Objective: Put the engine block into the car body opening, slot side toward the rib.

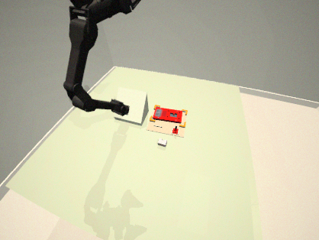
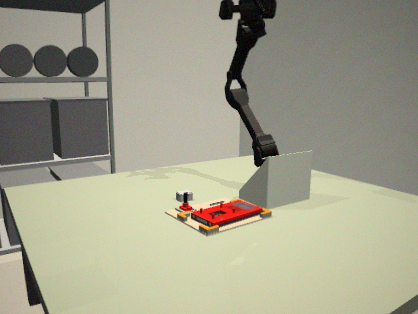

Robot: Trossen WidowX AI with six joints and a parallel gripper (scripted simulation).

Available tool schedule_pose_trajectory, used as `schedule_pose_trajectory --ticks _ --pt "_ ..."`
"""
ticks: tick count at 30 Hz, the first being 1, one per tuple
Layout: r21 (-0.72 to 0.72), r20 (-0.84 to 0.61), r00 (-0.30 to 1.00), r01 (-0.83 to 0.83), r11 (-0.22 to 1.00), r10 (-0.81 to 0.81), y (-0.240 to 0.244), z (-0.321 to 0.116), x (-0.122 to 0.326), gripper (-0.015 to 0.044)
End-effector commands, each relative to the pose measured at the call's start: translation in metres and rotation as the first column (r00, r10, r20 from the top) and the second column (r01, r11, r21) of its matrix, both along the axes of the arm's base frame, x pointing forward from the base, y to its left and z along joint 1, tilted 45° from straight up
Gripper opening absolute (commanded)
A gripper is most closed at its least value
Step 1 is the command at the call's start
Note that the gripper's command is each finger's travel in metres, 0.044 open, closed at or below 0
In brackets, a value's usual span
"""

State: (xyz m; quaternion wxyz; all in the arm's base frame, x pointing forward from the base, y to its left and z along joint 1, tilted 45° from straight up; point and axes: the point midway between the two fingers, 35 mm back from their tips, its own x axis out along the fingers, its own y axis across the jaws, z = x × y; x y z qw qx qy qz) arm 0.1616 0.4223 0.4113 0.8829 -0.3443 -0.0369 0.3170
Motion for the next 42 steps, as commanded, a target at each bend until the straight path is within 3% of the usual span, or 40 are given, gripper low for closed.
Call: schedule_pose_trajectory --ticks 1,10,23,34,42 --pt "-0.114 0.009 0.999 0.051 0.992 -0.05 -0.01 -0.023 0.028 0.044" --pt "-0.376 0.029 0.984 0.175 0.91 -0.177 -0.051 -0.071 0.093 0.044" --pt "-0.688 0.024 0.941 0.26 0.677 -0.338 -0.136 -0.132 0.165 0.044" --pt "-0.871 -0.012 0.889 0.215 0.442 -0.457 -0.221 -0.175 0.2 0.044" --pt "-0.961 -0.065 0.84 0.092 0.26 -0.538 -0.289 -0.206 0.208 0.044"
